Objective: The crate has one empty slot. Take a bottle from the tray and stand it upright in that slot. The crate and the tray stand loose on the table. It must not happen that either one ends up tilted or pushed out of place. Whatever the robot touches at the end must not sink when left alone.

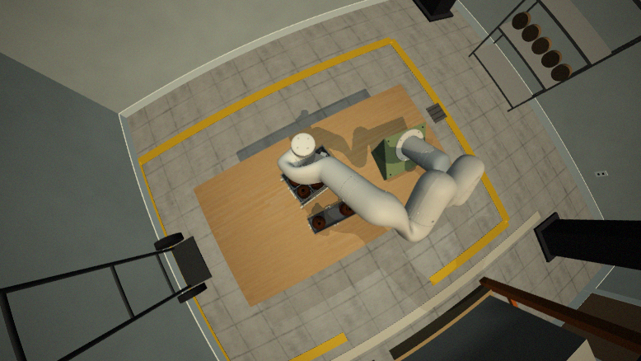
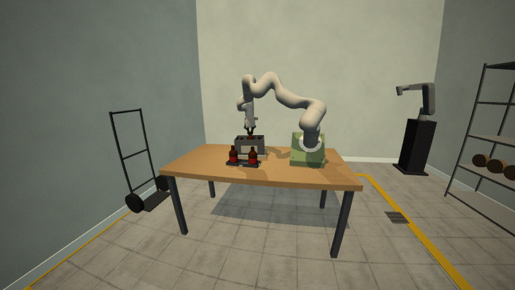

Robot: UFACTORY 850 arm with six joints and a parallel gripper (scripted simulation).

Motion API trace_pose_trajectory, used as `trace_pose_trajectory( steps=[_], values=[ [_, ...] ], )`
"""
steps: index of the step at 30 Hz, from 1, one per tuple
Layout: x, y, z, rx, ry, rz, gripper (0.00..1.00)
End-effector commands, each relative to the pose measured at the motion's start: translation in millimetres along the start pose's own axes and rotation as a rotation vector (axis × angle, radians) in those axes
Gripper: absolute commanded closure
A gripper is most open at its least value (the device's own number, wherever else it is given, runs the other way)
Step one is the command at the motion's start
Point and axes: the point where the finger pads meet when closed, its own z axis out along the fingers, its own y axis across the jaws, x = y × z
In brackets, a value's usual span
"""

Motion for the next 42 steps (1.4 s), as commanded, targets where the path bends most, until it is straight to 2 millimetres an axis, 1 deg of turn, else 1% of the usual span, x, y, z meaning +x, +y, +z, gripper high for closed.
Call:
trace_pose_trajectory(
  steps=[1, 30, 42],
  values=[
    [-0.7, 0.5, 0.1, -0.001, -0.002, -0.001, 1.0],
    [-0.8, 0.5, 29.2, -0.001, -0.002, -0.001, 1.0],
    [-0.8, 0.5, 34.6, -0.001, -0.002, -0.001, 1.0]
  ],
)
